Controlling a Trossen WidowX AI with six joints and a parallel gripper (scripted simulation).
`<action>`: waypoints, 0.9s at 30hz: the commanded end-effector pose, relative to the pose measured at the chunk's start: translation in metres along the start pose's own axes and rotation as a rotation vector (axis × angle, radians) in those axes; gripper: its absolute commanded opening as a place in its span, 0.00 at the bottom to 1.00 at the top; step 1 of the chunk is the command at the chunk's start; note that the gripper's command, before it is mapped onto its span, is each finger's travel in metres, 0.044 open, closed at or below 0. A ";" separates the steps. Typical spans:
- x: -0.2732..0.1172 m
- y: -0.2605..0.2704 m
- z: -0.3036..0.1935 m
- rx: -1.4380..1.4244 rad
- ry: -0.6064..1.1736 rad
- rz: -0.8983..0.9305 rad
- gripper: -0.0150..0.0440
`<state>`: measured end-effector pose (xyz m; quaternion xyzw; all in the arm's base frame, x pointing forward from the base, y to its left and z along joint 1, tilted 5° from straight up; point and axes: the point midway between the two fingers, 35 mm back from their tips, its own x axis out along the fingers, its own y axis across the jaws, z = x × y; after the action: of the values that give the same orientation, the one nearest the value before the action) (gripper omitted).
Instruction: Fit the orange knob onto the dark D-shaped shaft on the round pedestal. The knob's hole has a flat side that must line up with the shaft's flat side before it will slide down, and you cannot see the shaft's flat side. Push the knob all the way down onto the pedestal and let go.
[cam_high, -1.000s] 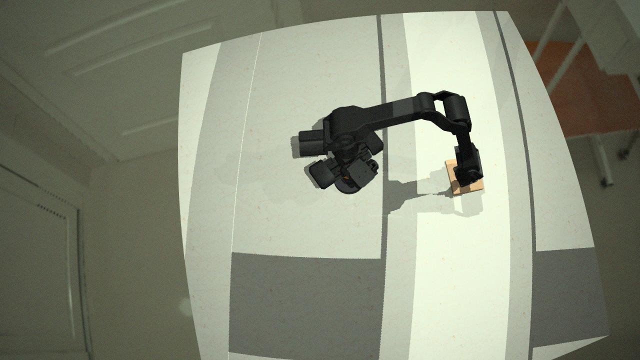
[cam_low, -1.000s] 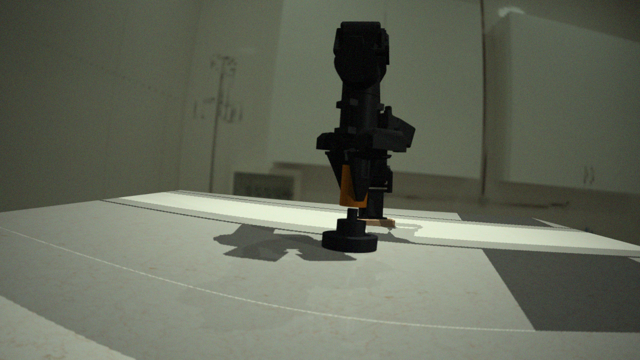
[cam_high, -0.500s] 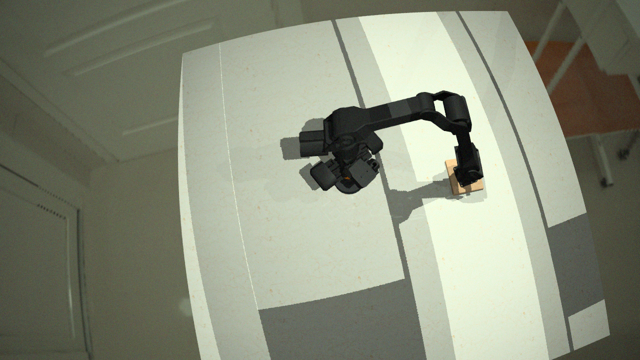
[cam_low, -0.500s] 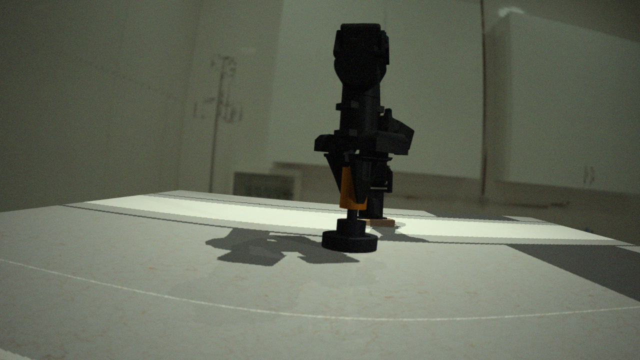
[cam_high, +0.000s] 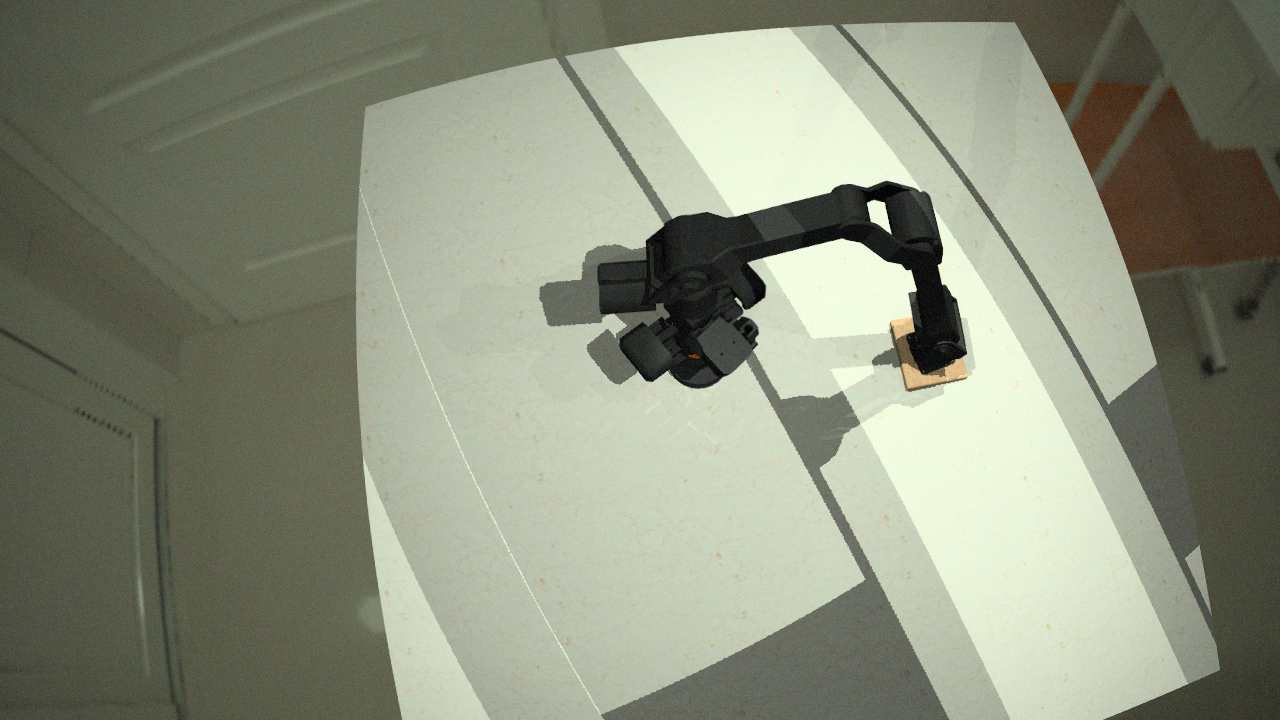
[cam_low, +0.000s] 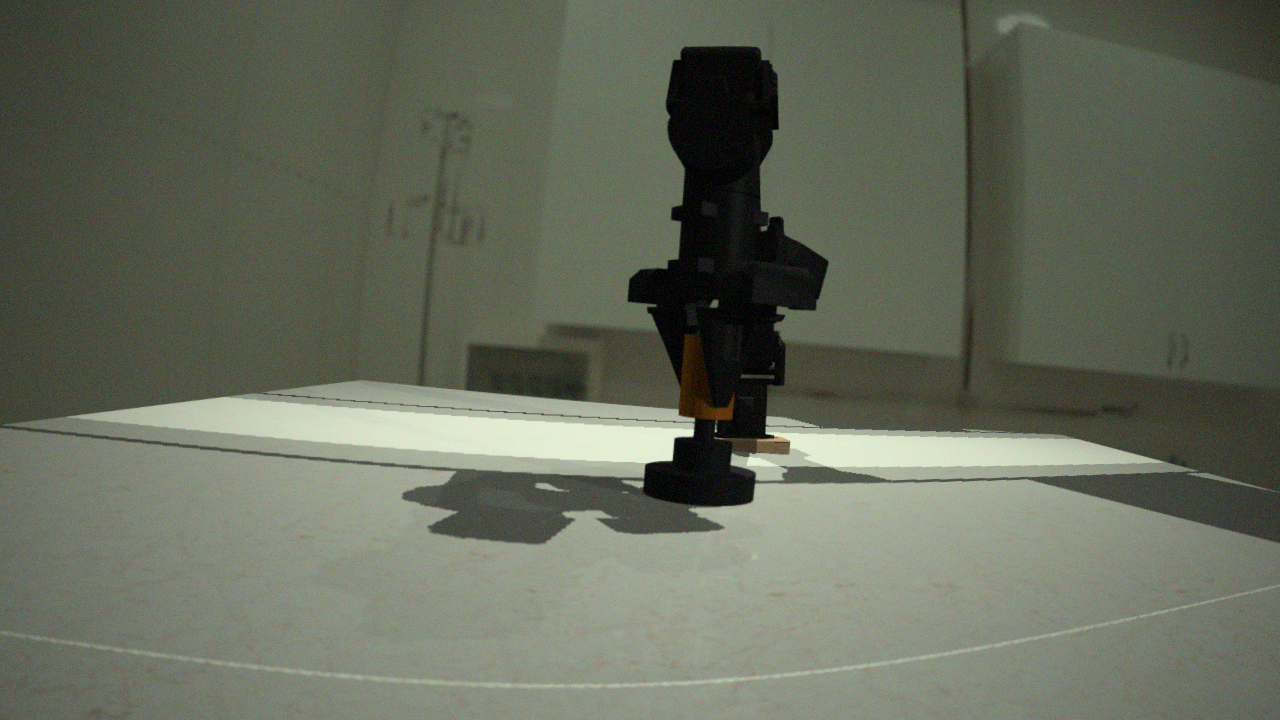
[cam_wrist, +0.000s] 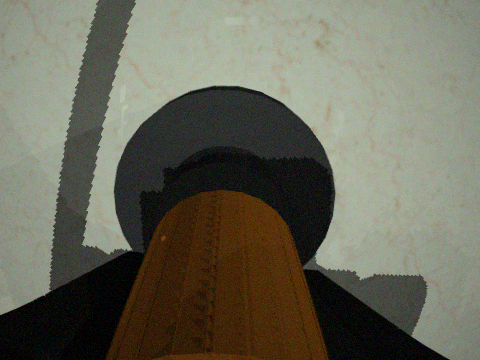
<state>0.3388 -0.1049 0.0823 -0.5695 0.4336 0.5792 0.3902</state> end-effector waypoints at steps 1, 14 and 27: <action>-0.004 -0.001 -0.001 -0.004 0.002 -0.001 0.25; -0.001 0.000 0.000 -0.213 0.002 -0.001 0.25; 0.000 0.000 0.000 -0.213 0.002 -0.001 0.25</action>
<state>0.3386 -0.1046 0.0822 -0.6072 0.3710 0.6208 0.3290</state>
